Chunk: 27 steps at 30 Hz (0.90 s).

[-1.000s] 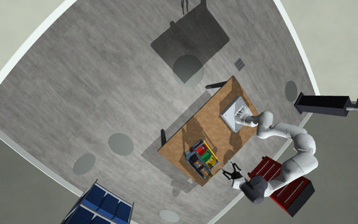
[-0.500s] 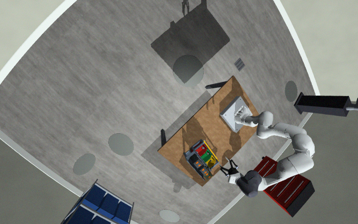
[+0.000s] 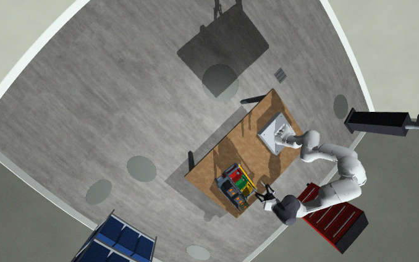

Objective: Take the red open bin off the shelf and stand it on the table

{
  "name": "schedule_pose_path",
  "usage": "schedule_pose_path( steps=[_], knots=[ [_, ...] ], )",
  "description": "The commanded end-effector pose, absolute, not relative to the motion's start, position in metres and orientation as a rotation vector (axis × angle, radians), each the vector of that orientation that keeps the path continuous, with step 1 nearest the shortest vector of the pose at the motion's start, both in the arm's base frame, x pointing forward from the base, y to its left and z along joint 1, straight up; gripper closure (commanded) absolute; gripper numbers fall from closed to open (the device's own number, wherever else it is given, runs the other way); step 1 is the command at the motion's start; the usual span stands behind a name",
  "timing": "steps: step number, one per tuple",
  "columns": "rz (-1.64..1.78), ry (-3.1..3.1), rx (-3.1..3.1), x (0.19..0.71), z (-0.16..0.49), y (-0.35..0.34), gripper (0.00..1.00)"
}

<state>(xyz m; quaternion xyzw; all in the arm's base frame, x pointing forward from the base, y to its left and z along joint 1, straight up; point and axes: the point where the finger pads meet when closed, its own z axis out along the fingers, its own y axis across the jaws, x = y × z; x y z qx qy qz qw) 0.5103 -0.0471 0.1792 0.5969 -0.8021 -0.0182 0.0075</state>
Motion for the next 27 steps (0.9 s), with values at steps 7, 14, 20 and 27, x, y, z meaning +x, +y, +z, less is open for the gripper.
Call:
schedule_pose_path(
  steps=[7, 14, 20, 27],
  knots=[
    [-0.010, -2.551, 1.833, 0.523, 0.163, -0.054, 0.43],
    [-0.017, -2.540, 1.843, 0.522, 0.169, -0.054, 0.43],
    [-0.010, -2.551, 1.833, 0.525, 0.174, -0.054, 0.43],
    [-0.010, -2.551, 1.833, 0.525, 0.174, -0.054, 0.43]
  ],
)
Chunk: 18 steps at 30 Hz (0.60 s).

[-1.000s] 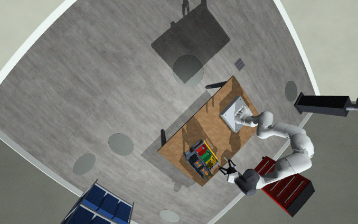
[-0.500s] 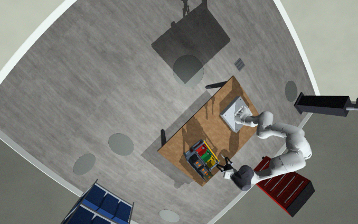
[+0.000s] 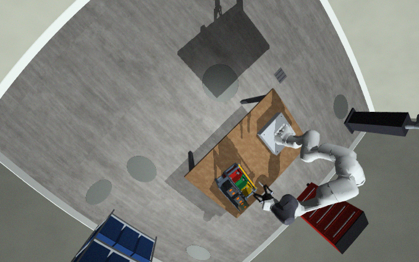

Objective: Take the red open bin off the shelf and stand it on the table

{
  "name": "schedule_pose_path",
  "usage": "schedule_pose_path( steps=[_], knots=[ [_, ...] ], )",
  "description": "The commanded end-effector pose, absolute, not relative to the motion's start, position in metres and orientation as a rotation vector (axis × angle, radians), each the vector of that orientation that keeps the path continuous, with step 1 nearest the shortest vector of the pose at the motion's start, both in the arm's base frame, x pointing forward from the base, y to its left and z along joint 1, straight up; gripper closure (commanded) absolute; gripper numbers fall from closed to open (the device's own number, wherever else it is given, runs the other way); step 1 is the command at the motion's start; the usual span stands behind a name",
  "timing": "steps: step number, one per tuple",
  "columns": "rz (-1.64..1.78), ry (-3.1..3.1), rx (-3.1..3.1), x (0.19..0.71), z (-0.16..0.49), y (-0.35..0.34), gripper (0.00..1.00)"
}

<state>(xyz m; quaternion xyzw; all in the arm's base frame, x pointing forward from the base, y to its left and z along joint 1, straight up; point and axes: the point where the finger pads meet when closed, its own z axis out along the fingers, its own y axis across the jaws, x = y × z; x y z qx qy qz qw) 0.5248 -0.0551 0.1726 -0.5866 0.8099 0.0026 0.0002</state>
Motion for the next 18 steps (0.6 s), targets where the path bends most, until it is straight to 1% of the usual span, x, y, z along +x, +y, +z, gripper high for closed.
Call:
schedule_pose_path(
  steps=[1, 18],
  knots=[
    [0.010, 2.552, -1.834, 0.5246, 0.1738, -0.0541, 0.43],
    [0.010, 2.552, -1.834, 0.5229, 0.1791, -0.0533, 0.43]
  ],
)
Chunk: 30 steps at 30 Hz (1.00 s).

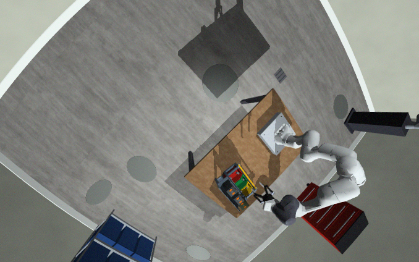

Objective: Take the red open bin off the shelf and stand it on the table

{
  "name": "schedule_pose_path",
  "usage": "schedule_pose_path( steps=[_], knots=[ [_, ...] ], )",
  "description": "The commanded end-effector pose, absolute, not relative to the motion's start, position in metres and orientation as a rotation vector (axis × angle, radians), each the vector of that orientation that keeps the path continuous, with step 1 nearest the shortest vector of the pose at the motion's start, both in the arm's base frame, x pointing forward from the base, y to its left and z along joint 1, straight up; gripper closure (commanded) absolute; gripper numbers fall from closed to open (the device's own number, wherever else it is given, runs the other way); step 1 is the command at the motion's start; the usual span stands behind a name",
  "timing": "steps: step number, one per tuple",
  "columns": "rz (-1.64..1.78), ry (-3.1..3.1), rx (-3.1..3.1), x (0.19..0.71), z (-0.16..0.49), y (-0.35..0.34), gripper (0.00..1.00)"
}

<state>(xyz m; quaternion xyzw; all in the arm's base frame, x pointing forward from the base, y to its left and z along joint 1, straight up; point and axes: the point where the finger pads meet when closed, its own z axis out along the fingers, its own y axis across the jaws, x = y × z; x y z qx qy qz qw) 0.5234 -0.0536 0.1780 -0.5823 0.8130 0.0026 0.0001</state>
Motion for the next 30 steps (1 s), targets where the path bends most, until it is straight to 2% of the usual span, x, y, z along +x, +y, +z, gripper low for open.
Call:
schedule_pose_path(
  steps=[1, 30],
  knots=[
    [0.008, 2.553, -1.830, 0.5231, 0.1789, -0.0535, 0.43],
    [0.010, 2.552, -1.834, 0.5215, 0.1830, -0.0537, 0.43]
  ],
)
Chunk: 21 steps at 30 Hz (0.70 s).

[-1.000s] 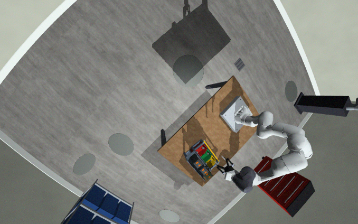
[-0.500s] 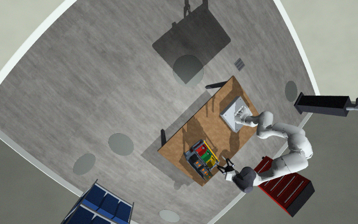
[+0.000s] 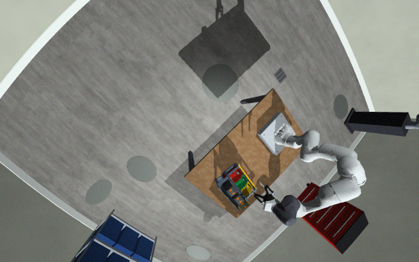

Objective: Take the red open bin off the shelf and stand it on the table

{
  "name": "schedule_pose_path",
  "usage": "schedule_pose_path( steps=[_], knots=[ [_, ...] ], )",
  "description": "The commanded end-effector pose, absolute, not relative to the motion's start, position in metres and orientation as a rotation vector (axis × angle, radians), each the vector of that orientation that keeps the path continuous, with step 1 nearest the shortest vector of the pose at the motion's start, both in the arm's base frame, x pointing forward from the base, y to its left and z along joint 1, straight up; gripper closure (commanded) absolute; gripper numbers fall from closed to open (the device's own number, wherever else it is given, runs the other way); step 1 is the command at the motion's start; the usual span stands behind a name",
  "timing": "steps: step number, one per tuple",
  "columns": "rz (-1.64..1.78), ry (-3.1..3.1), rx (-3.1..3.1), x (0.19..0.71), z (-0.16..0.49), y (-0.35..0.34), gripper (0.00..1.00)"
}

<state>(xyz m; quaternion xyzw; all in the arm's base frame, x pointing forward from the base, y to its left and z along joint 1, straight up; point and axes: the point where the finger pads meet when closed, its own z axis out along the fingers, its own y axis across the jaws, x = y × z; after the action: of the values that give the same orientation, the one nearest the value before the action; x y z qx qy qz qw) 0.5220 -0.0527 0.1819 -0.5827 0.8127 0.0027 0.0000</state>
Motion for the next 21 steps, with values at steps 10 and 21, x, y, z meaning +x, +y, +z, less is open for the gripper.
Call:
schedule_pose_path(
  steps=[10, 21],
  knots=[
    [0.010, 2.552, -1.834, 0.5212, 0.1837, -0.0542, 0.43],
    [0.010, 2.552, -1.834, 0.5212, 0.1837, -0.0542, 0.43]
  ],
)
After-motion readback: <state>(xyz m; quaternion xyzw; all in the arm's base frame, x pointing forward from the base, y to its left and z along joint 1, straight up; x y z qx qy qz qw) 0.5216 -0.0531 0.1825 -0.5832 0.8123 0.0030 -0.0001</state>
